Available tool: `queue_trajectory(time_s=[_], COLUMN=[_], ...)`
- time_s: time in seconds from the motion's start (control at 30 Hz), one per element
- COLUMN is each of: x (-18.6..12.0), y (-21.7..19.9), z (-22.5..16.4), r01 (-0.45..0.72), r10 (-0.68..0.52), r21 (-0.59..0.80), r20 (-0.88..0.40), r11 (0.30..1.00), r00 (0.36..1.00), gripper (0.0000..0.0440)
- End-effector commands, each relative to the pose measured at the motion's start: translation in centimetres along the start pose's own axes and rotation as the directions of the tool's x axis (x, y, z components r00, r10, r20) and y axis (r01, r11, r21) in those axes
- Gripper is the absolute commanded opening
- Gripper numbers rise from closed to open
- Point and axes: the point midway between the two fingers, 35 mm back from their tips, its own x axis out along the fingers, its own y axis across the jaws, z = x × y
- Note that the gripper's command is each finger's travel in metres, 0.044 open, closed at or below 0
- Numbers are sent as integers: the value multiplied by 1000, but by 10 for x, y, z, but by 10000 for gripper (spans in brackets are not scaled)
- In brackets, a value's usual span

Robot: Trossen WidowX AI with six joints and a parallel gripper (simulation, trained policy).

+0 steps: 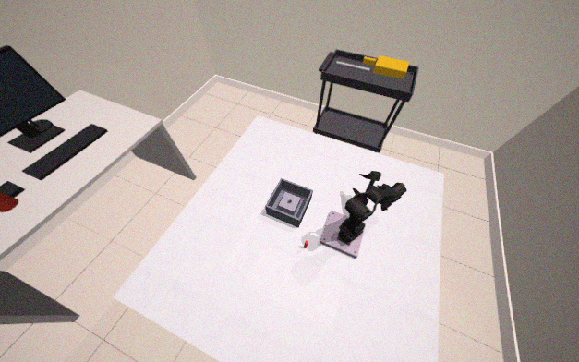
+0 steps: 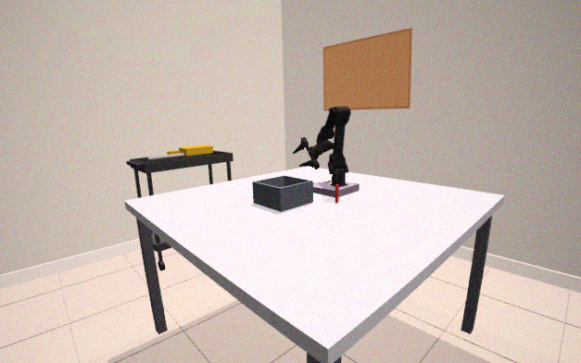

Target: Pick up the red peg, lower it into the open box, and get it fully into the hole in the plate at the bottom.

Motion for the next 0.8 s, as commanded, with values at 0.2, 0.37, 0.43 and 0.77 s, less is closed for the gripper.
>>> queue_trajectory(time_s=[0.2, 0.37, 0.43, 0.77], x=[24, 44, 51, 85], y=[11, 15, 16, 13], z=[-16, -32, -40, -93], r01=[89, 168, 195, 287], r10=[-101, -202, -241, -422], r21=[-206, -345, -400, -642], r20=[-51, -64, -67, -62], r11=[974, 923, 896, 710], r00=[994, 977, 968, 904], gripper=[440, 440, 440, 440])
